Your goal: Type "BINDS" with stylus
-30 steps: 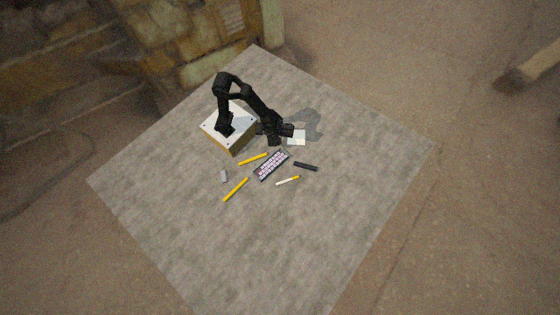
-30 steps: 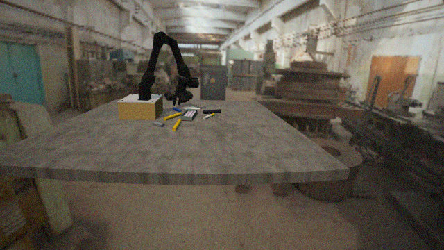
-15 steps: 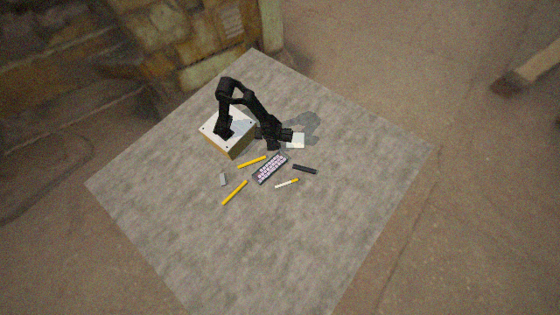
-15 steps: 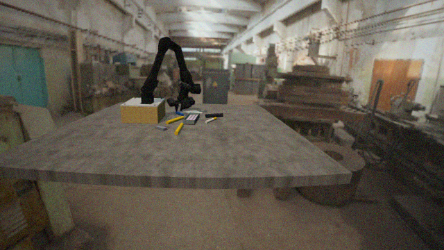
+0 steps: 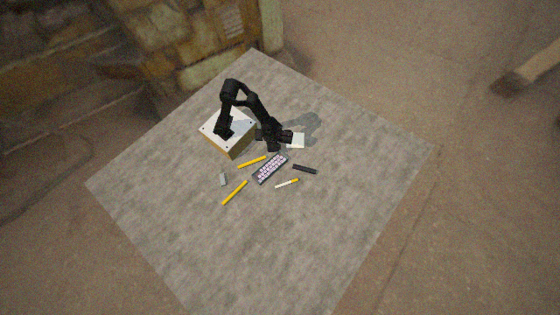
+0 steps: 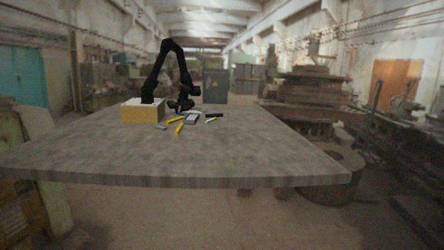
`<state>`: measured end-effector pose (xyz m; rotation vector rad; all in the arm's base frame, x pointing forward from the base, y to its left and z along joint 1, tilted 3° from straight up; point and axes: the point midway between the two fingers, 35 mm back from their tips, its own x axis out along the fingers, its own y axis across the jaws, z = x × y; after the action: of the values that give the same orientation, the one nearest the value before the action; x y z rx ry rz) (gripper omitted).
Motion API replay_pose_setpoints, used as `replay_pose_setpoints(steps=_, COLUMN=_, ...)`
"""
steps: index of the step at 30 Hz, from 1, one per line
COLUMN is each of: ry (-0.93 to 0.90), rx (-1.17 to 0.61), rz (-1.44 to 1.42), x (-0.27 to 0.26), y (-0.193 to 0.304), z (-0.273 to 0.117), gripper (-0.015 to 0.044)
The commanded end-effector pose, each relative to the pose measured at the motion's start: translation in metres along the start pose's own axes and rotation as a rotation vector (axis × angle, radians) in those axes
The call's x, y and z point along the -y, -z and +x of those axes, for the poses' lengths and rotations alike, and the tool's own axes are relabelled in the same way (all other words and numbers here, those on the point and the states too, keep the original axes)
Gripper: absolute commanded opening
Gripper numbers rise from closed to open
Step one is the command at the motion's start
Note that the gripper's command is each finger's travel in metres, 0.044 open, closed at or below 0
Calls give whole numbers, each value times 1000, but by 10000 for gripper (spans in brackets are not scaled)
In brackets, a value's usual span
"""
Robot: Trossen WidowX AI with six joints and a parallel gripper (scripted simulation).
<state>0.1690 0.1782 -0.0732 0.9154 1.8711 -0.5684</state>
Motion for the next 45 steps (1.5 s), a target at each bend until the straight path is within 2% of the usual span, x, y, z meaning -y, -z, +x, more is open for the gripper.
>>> replay_pose_setpoints(steps=1, ry=-1, rx=0, rz=0, x=0, y=0, z=-1, gripper=97)
replay_pose_setpoints(steps=4, ry=-1, rx=0, rz=0, x=0, y=0, z=-1, gripper=19)
replay_pose_setpoints(steps=7, ry=-1, rx=0, rz=0, x=0, y=0, z=-1, gripper=0)
replay_pose_setpoints(steps=16, ry=-1, rx=0, rz=0, x=0, y=1, z=-2, gripper=0)
replay_pose_setpoints(steps=28, ry=0, rx=0, rz=0, x=-1, y=24, z=-42, gripper=0)
replay_pose_setpoints(steps=33, ry=-5, rx=0, rz=-8, x=0, y=23, z=-41, gripper=0)
replay_pose_setpoints(steps=45, ry=-257, rx=67, rz=-340, x=-13, y=-11, z=-66, gripper=0)
